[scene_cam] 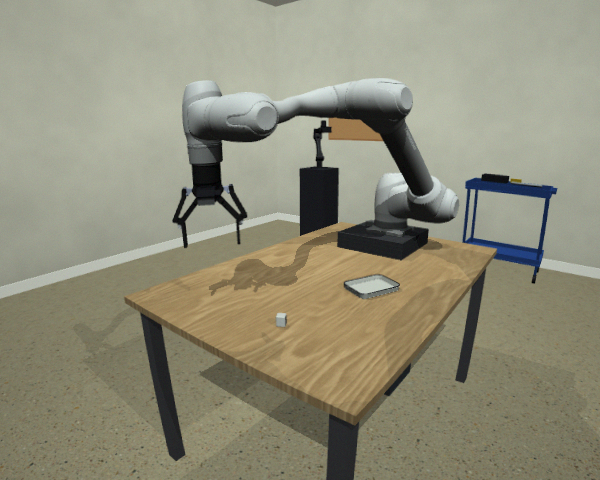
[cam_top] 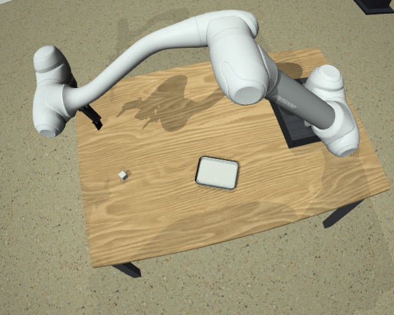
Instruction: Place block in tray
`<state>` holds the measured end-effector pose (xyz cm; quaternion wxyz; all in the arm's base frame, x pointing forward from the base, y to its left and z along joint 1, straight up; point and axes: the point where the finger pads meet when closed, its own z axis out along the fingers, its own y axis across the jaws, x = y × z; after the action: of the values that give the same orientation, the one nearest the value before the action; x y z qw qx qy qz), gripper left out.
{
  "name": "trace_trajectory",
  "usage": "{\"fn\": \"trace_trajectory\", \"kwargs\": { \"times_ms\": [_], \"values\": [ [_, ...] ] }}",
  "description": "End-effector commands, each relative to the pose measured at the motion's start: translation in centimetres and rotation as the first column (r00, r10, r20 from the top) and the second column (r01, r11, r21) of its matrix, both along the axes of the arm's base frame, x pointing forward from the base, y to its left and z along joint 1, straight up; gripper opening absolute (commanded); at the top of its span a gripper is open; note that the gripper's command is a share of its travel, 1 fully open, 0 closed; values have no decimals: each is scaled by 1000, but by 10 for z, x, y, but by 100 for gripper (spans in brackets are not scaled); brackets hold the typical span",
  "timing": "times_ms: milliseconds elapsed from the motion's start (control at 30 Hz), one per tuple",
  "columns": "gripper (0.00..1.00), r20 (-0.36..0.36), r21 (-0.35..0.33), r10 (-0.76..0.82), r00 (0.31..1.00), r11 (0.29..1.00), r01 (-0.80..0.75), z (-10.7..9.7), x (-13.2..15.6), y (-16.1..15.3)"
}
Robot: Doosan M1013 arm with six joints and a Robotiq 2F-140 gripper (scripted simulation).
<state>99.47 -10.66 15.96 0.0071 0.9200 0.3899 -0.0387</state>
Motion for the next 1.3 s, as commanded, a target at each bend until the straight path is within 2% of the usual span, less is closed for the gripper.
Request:
{"fn": "trace_trajectory", "kwargs": {
  "times_ms": [0, 533, 567, 667, 733, 800, 833, 867, 900, 933, 967, 1000, 1100, 1167, 1200, 1233, 1267],
  "values": [
    [100, 2, 0, 0, 1000, 1000, 0, 2, 0, 0],
    [100, 2, 0, 0, 1000, 1000, 0, 2, 0, 0],
    [35, 2, 1, 4, 1000, 1000, -4, 2, 0, 1],
    [35, 7, 10, 81, 997, 997, -81, -6, -1, 15],
    [35, 11, 21, 214, 977, 977, -214, -22, -6, 34],
    [35, 18, 32, 394, 919, 918, -395, -45, -15, 62],
    [35, 18, 33, 401, 916, 915, -401, -45, -15, 62],
    [35, 24, 39, 502, 864, 864, -503, -58, -21, 77],
    [35, 24, 39, 502, 864, 864, -503, -58, -21, 77],
    [35, 30, 43, 601, 799, 798, -601, -72, -29, 94],
    [35, 30, 43, 601, 799, 798, -601, -72, -29, 94],
    [35, 37, 46, 690, 723, 721, -691, -85, -37, 110],
    [35, 37, 46, 690, 723, 721, -691, -85, -37, 110],
    [35, 49, 48, 829, 557, 555, -831, -109, -55, 139],
    [35, 49, 48, 829, 557, 555, -831, -109, -55, 139],
    [35, 54, 47, 876, 479, 477, -878, -119, -63, 151],
    [35, 54, 47, 876, 479, 477, -878, -119, -63, 151]
  ]
}}
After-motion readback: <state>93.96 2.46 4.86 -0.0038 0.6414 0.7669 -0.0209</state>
